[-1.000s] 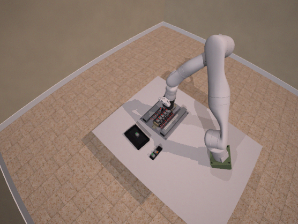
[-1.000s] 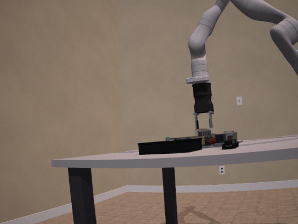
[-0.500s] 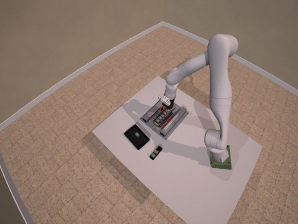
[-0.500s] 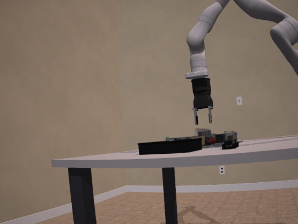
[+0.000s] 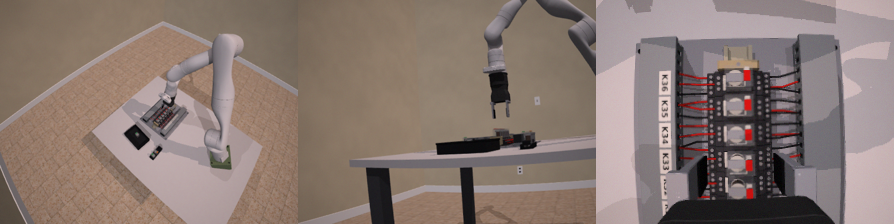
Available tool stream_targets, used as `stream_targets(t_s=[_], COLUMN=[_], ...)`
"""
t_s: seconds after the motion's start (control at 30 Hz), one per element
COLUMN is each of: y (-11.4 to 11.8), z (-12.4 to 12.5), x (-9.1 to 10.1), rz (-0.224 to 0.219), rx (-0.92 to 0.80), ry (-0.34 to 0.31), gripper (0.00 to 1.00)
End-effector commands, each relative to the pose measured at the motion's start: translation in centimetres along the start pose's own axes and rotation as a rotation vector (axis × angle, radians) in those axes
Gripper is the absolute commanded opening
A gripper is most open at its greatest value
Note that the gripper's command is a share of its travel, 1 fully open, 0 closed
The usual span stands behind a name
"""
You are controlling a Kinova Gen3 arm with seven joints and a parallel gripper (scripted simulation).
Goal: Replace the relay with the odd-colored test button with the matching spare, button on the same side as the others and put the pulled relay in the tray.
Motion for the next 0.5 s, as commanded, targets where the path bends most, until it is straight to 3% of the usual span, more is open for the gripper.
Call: stream_targets(t_s=[0.0,0.47], y=[0.07,0.22], z=[-0.18,-0.71], x=[0.02,0.0], rz=[-0.002,-0.007], rx=[-0.003,-0.009], ry=[-0.001,-0.006], gripper=[1.0,1.0])
Point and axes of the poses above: the point where the finger pads meet when closed, its own x axis back along the fingers, its own y axis across the jaws, z = x × y, the point moved 6 cm from there along x, back along the fingers, and after that the axes turned 15 degrees about -x, right-handed, at the moved point
